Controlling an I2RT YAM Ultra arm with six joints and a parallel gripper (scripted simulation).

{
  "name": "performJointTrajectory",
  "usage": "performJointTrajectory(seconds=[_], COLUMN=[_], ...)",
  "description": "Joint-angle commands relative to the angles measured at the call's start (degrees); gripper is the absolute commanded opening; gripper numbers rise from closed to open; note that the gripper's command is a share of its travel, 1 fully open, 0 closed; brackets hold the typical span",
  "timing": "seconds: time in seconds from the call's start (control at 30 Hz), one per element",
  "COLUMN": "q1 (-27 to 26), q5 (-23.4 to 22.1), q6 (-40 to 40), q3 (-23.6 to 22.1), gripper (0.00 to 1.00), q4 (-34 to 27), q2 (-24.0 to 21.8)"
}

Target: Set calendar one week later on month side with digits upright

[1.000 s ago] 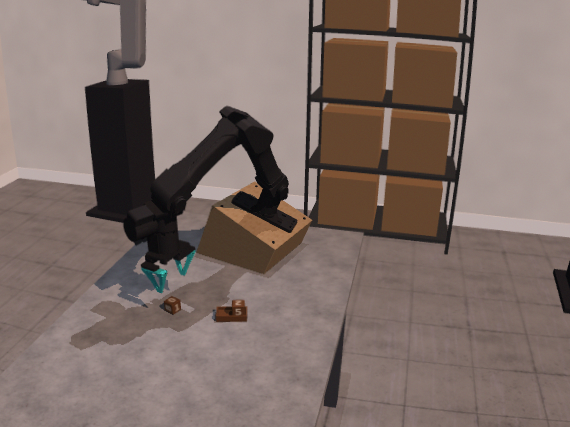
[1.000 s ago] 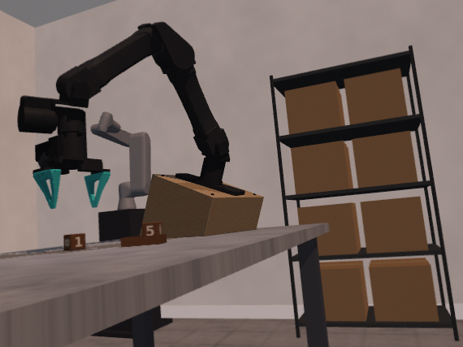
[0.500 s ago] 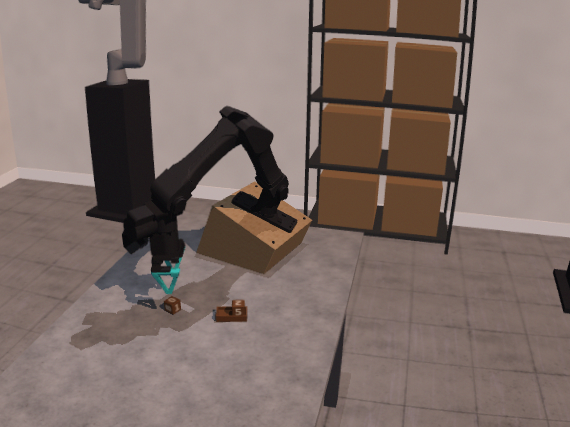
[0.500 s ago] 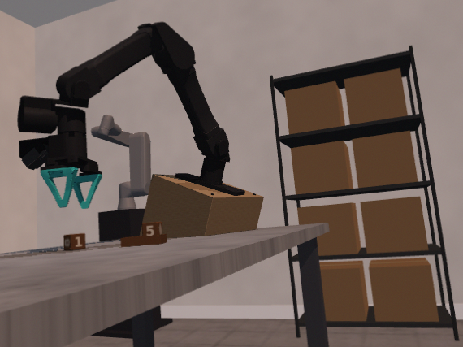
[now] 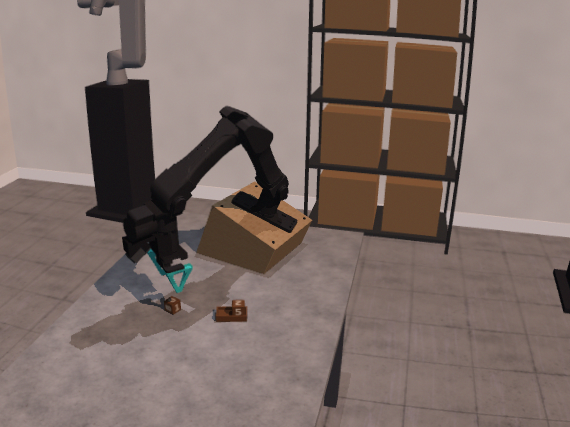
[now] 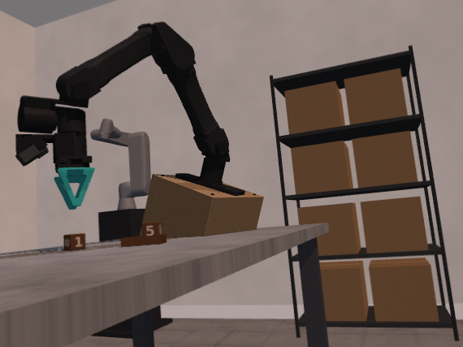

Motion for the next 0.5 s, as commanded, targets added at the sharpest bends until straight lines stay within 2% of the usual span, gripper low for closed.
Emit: performJointTrajectory(seconds=[0.0,0.03,0.1,0.3,0.33,0.47], q1=[-0.7,-0.7,-0.7,-0.8,-0.8,-0.8], q5=[0.3,0.3,0.3,0.3,0.3,0.3], q6=[-9.1,-9.1,-16.6,-29.3,-29.5,-39.6], q3=[0.2,0.2,0.2,0.2,0.2,0.2], gripper=[1.00,1.00,1.00,1.00,1.00,1.00], q4=[-0.2,-0.2,-0.2,-0.2,-0.2,-0.3], q2=[-0.8,-0.8,-0.8,-0.9,-0.9,-0.9])
